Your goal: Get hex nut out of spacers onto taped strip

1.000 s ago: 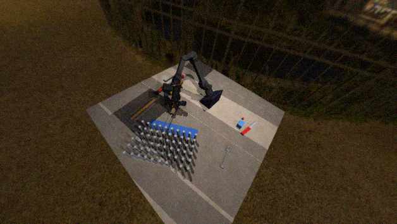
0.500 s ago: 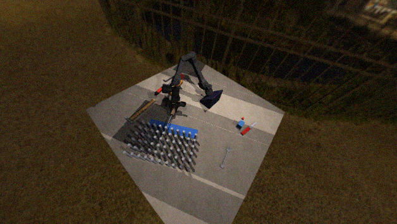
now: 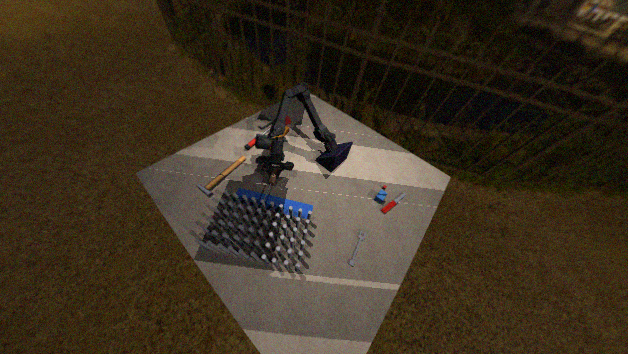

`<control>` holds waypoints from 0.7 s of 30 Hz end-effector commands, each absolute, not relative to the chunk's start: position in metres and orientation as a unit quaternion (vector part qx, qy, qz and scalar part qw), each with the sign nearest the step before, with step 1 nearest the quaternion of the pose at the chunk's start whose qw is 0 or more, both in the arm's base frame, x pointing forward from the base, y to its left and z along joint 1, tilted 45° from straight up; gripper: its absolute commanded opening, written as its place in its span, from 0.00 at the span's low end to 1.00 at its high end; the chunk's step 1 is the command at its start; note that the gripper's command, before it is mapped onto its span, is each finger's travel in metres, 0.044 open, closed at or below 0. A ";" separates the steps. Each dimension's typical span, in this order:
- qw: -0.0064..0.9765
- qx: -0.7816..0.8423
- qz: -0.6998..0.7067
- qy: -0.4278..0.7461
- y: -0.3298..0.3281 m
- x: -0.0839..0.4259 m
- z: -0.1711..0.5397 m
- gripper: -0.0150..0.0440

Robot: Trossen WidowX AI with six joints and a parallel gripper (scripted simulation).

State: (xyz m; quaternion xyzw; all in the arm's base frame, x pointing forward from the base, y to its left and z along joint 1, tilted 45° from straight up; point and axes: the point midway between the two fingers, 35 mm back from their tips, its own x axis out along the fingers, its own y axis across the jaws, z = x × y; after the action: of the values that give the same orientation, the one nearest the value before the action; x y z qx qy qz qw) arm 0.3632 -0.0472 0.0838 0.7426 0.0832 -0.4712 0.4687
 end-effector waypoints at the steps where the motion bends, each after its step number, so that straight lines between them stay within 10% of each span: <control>1: 0.469 0.747 -0.464 0.079 -0.045 0.370 0.088 0.25; 21: 0.469 0.747 -0.464 0.079 -0.039 0.381 0.084 0.25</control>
State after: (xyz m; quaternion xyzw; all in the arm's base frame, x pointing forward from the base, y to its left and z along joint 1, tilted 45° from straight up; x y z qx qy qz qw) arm 0.3744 -0.0410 0.0794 0.7427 0.0832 -0.4711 0.4685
